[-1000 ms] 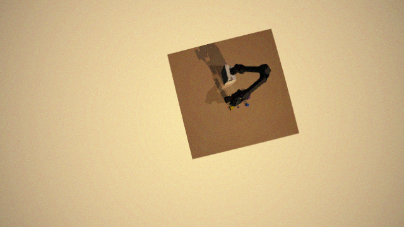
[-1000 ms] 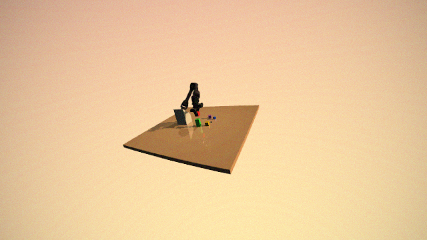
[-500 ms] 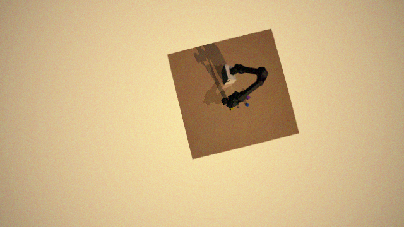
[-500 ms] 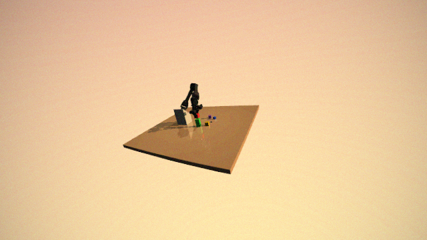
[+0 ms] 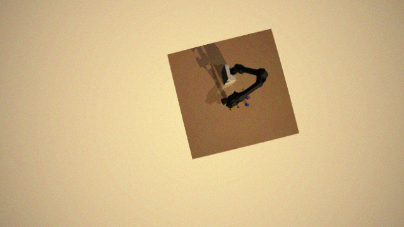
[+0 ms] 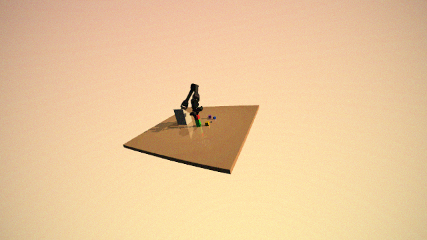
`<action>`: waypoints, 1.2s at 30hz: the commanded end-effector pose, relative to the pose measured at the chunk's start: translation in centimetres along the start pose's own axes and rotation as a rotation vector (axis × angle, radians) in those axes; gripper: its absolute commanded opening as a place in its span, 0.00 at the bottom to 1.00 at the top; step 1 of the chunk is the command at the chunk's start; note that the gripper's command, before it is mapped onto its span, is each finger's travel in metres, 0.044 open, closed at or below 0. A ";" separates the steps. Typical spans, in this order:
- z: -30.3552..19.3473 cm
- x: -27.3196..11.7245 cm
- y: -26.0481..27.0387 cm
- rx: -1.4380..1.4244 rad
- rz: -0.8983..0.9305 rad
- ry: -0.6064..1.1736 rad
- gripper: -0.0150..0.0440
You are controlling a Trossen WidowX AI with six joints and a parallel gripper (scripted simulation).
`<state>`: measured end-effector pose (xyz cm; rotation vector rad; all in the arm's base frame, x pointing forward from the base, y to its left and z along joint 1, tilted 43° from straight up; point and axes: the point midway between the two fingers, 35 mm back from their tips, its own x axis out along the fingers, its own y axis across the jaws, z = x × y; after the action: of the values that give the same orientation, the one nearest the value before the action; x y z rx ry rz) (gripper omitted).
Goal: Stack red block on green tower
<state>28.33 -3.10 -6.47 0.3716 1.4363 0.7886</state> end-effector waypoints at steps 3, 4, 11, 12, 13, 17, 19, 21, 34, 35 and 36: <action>0.0 0.0 0.0 0.005 0.001 -0.005 0.25; 0.0 0.0 0.0 0.005 0.001 -0.005 0.25; 0.0 0.0 0.0 0.000 0.000 0.000 0.48; 0.0 0.0 0.0 0.000 0.000 0.000 0.52; 0.0 0.0 0.0 0.000 0.000 0.000 0.57; 0.0 0.0 0.0 0.000 0.000 0.000 0.74; 0.0 0.0 0.0 0.000 0.000 0.000 0.83; 0.0 0.0 0.0 0.000 0.000 0.000 0.92; 0.0 0.0 0.0 0.000 0.000 0.000 1.00; 0.0 0.0 0.0 0.000 0.000 0.000 1.00; 0.0 0.0 0.0 0.000 0.000 0.000 1.00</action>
<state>28.33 -3.09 -6.49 0.3713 1.4362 0.7886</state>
